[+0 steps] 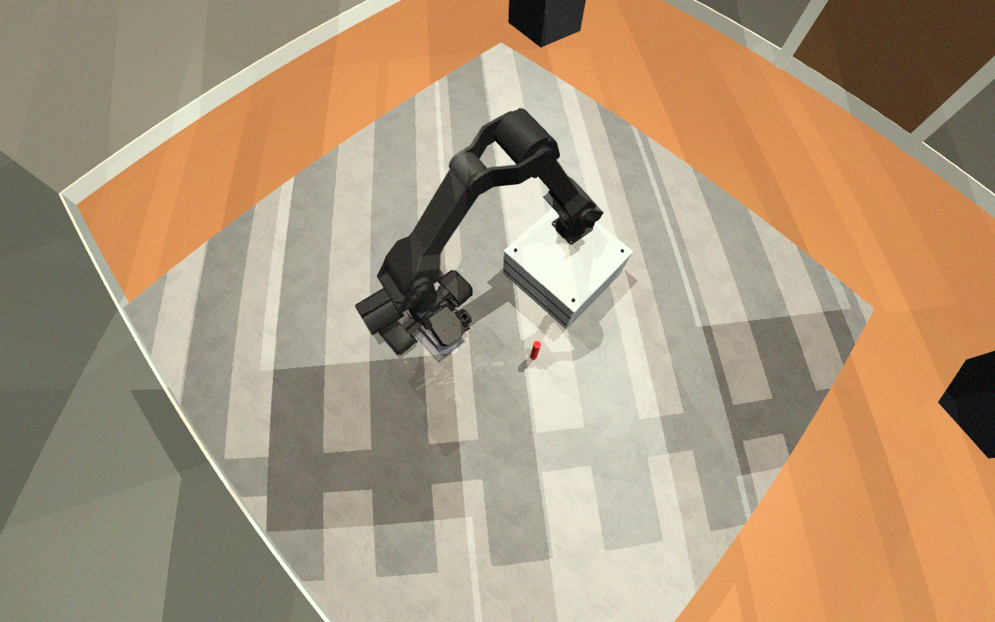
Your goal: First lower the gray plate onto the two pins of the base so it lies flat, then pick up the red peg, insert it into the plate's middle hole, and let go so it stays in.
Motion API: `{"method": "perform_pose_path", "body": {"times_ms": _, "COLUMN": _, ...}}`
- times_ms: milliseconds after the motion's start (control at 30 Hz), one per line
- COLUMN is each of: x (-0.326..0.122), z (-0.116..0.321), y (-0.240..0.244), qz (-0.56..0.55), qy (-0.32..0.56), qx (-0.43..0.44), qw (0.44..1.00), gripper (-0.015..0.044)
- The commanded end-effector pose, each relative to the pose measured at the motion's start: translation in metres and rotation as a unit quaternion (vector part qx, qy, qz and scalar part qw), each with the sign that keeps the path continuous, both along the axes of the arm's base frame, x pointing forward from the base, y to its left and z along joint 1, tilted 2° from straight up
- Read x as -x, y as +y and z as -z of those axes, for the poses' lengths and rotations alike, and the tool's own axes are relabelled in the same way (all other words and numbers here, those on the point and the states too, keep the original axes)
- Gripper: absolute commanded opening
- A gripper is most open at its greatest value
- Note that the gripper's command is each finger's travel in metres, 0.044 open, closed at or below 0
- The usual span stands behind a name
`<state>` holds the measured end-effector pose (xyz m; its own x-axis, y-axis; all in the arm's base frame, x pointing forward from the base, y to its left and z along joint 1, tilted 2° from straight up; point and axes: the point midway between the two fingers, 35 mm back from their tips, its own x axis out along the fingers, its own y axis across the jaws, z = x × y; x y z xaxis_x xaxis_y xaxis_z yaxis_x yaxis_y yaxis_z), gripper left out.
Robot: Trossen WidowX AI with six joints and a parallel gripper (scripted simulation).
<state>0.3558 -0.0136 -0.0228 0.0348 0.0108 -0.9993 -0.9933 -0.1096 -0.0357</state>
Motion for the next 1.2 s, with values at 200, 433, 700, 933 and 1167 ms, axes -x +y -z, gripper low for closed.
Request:
{"method": "perform_pose_path", "body": {"times_ms": 200, "x": 0.003, "z": -0.113, "y": -0.002, "qz": -0.001, "qy": -0.008, "qx": -0.002, "qw": 1.000, "gripper": 0.0440}}
{"method": "perform_pose_path", "body": {"times_ms": 433, "x": -0.001, "z": -0.113, "y": -0.003, "qz": -0.001, "qy": -0.008, "qx": -0.002, "qw": 1.000, "gripper": 0.0440}}
{"method": "perform_pose_path", "body": {"times_ms": 700, "x": 0.014, "z": -0.115, "y": 0.035, "qz": 0.210, "qy": -0.004, "qx": -0.012, "qw": 0.978, "gripper": 0.0440}}
{"method": "perform_pose_path", "body": {"times_ms": 933, "x": 0.039, "z": -0.116, "y": 0.077, "qz": 0.465, "qy": 0.002, "qx": -0.023, "qw": 0.885, "gripper": 0.0440}}
{"method": "perform_pose_path", "body": {"times_ms": 1167, "x": 0.069, "z": -0.115, "y": 0.113, "qz": 0.685, "qy": 0.008, "qx": -0.031, "qw": 0.728, "gripper": 0.0440}}
